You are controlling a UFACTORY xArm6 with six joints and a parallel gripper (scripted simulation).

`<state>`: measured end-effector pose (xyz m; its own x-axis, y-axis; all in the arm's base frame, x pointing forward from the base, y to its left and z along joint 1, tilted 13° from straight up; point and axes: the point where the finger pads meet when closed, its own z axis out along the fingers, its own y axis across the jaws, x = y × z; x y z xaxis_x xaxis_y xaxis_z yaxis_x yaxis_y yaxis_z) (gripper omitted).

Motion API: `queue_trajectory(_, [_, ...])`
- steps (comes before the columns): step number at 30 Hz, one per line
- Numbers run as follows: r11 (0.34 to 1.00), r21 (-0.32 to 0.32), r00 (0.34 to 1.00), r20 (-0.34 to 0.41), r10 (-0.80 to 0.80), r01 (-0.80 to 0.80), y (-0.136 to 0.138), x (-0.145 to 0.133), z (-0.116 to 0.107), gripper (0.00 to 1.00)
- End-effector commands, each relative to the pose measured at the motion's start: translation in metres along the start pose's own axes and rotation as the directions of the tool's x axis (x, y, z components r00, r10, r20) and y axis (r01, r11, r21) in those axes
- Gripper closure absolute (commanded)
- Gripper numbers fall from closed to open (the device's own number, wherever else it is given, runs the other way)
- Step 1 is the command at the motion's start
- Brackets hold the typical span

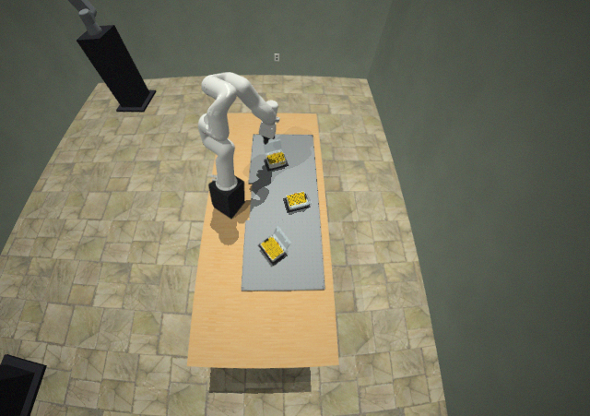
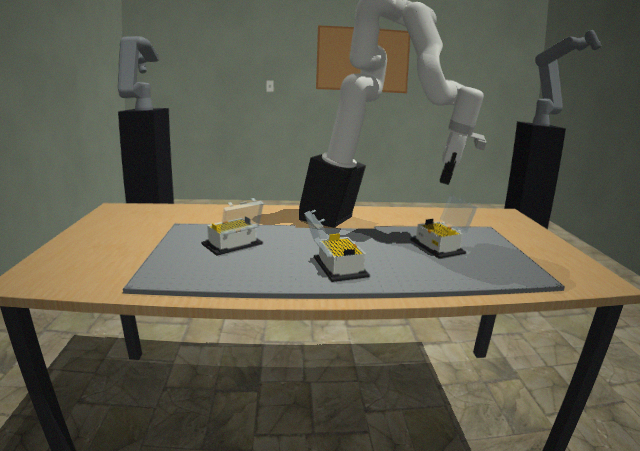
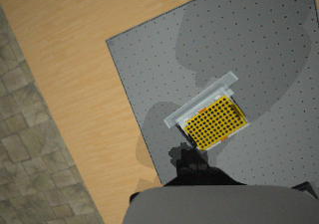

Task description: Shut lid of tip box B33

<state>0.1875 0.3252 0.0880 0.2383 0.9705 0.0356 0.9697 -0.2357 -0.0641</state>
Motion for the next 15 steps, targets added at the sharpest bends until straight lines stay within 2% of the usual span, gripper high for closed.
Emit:
queue_trajectory(1, [0.997,-0.020,0.997,-0.016,-0.072,0.071,-0.001,0.012,-0.002,1.00])
queue_trajectory(7, [0.964,-0.076,0.965,-0.046,-0.260,0.256,-0.006,0.041,-0.008,1.00])
queue_trajectory(15, [0.878,-0.148,0.881,-0.067,-0.468,0.455,-0.013,0.075,-0.014,1.00])
